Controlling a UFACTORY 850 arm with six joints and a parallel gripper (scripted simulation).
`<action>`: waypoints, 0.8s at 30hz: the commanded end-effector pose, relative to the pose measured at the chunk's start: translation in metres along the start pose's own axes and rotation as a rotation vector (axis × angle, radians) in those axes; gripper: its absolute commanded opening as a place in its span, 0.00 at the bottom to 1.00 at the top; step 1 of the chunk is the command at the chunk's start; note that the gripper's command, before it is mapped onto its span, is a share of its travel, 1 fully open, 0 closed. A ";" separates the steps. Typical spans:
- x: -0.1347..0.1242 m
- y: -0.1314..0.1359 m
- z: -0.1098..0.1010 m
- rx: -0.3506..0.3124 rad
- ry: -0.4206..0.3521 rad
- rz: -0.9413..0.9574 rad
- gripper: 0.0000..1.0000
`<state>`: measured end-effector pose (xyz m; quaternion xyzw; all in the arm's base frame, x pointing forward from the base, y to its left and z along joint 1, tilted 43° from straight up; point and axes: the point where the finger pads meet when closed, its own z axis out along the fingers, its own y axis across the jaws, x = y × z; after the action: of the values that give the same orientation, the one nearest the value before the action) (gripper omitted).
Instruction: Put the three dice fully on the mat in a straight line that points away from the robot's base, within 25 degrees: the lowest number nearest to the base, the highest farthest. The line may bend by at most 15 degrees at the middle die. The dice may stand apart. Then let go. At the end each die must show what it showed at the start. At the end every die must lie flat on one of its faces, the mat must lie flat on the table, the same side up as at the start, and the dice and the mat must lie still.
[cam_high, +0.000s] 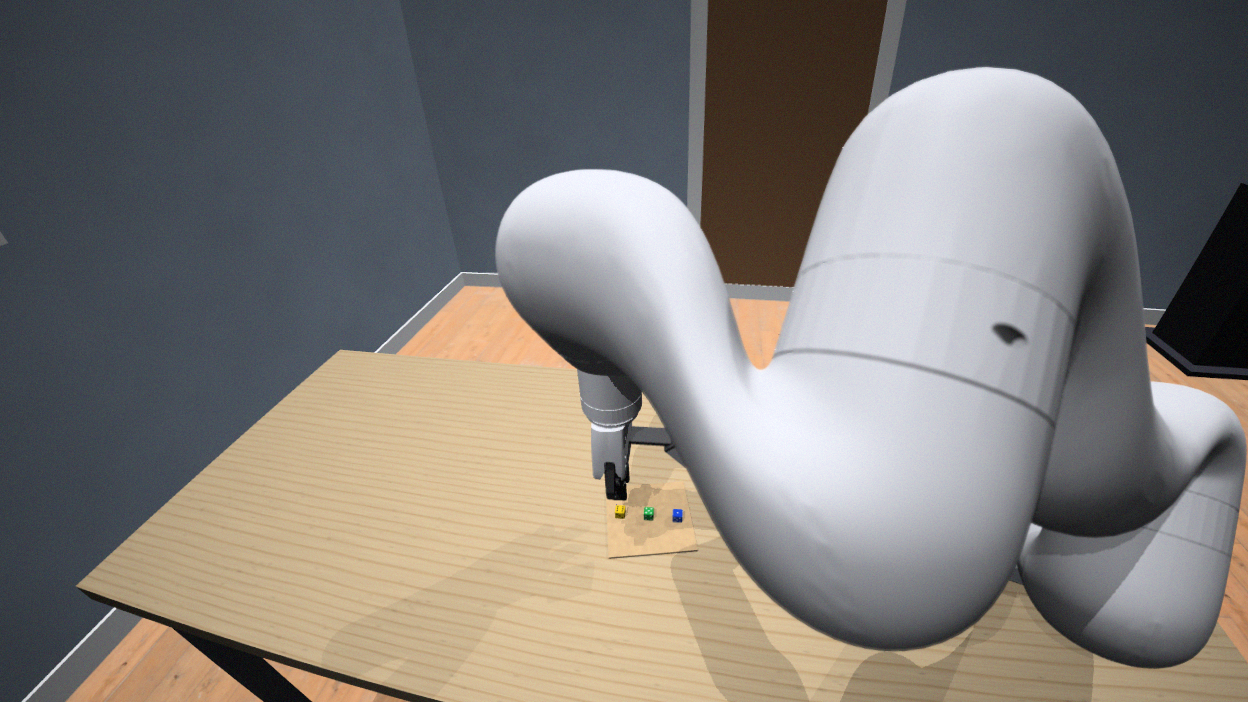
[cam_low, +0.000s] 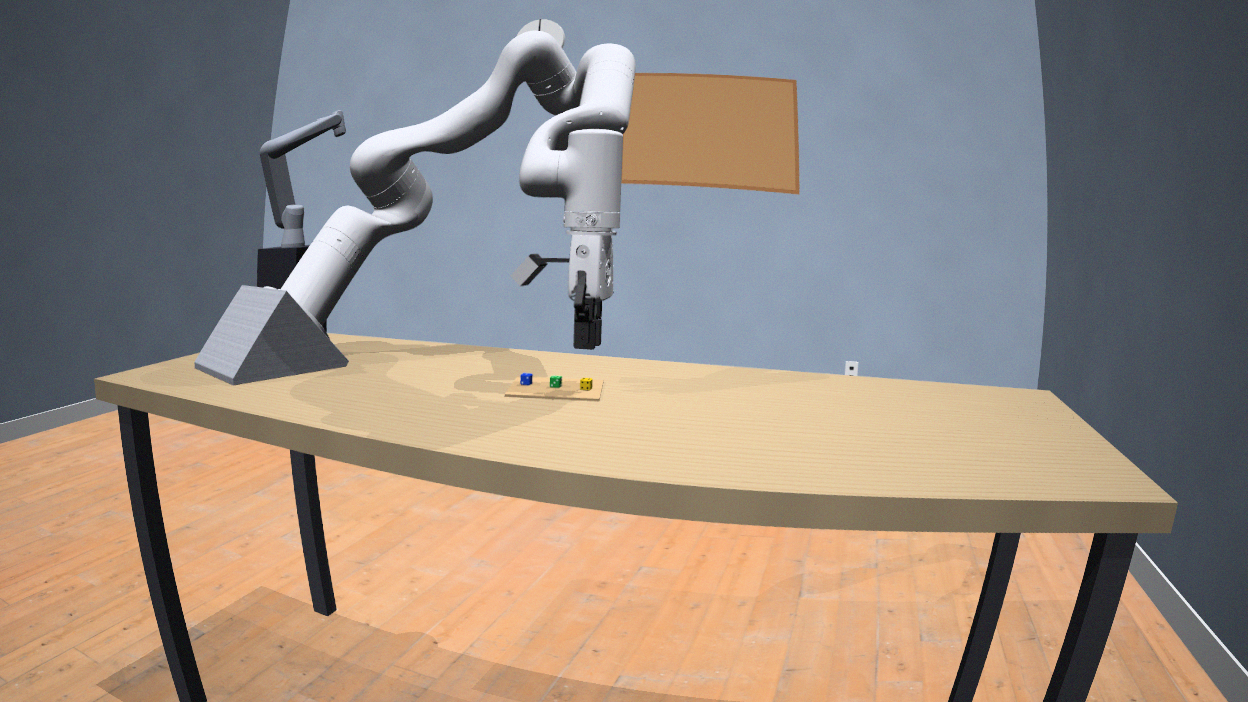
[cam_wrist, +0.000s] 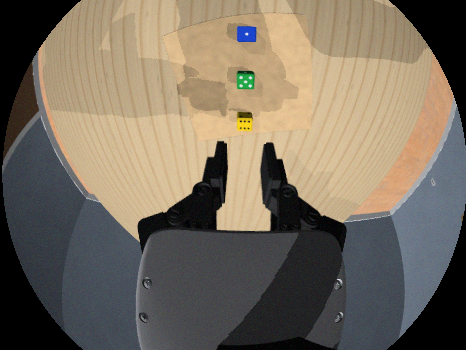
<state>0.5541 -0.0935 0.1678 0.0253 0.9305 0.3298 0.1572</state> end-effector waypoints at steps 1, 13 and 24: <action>0.000 0.000 -0.013 0.000 0.000 0.000 0.31; 0.000 0.000 -0.029 0.000 0.000 0.000 1.00; 0.000 0.000 -0.029 0.000 0.000 0.000 1.00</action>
<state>0.5453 -0.1100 0.1884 0.0252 0.9304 0.3303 0.1566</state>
